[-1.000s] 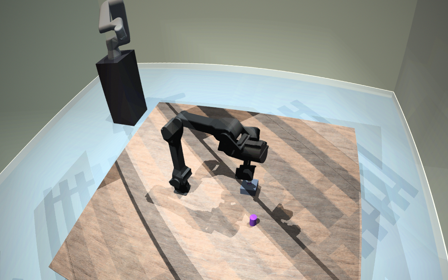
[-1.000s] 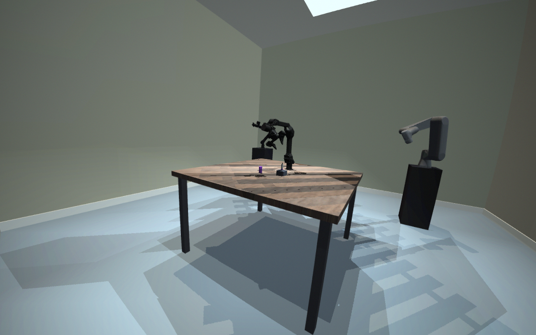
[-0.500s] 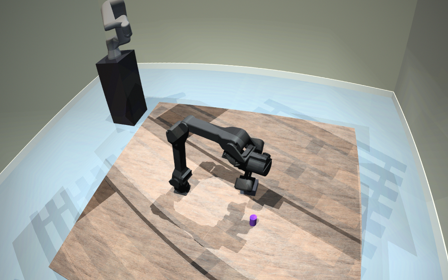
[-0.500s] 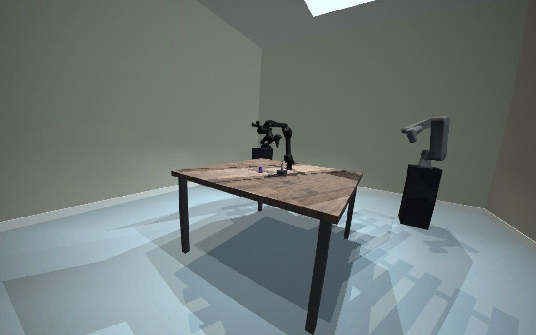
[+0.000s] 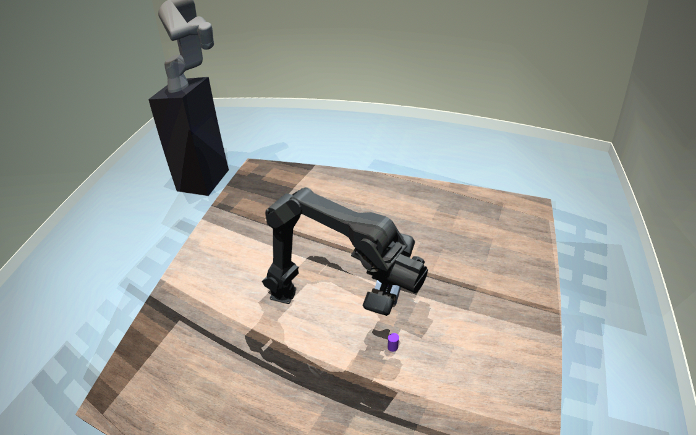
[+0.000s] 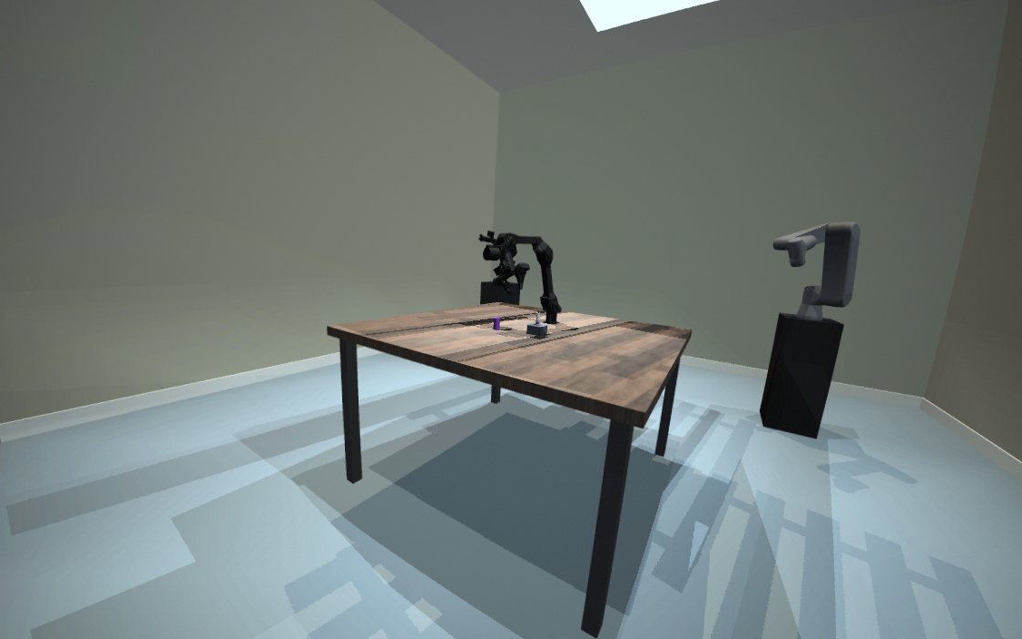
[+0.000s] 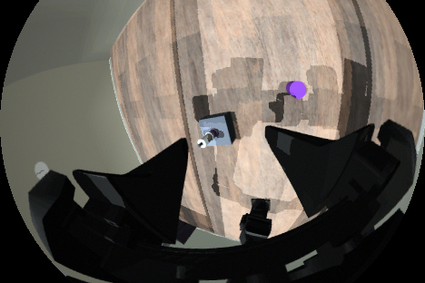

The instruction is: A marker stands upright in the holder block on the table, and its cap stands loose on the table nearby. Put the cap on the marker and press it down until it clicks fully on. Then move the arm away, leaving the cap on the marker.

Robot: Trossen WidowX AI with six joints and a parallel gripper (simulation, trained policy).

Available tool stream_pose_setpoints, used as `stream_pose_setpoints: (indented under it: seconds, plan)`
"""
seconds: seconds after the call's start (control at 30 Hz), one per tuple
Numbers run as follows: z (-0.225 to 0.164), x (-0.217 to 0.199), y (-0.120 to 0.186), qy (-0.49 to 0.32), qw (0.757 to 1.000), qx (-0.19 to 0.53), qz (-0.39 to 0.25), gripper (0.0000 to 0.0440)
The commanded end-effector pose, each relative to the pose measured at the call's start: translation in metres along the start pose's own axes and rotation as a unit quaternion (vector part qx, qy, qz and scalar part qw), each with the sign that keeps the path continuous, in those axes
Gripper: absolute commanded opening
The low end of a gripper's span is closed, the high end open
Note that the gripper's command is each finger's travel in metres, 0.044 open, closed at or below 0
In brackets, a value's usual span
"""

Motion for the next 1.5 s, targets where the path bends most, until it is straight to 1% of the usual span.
stream_pose_setpoints:
  seconds: [0.0,0.77,1.47]
  plan:
    - [0.004,-0.006,-0.001,-0.002,1.000,0.005,-0.012,0.0328]
    - [0.028,-0.053,-0.020,-0.013,0.994,0.042,-0.103,0.0320]
    - [0.049,-0.079,-0.053,0.031,0.981,0.070,-0.178,0.0296]
Point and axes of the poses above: the point midway between the two fingers, 35 mm back from their tips, its own y axis back along the fingers, its own x axis across the jaws, z = x × y, the point moved 6 cm from there along y, back along the fingers, and after that the axes turned 7 degrees about -y, right-handed, at the moved point
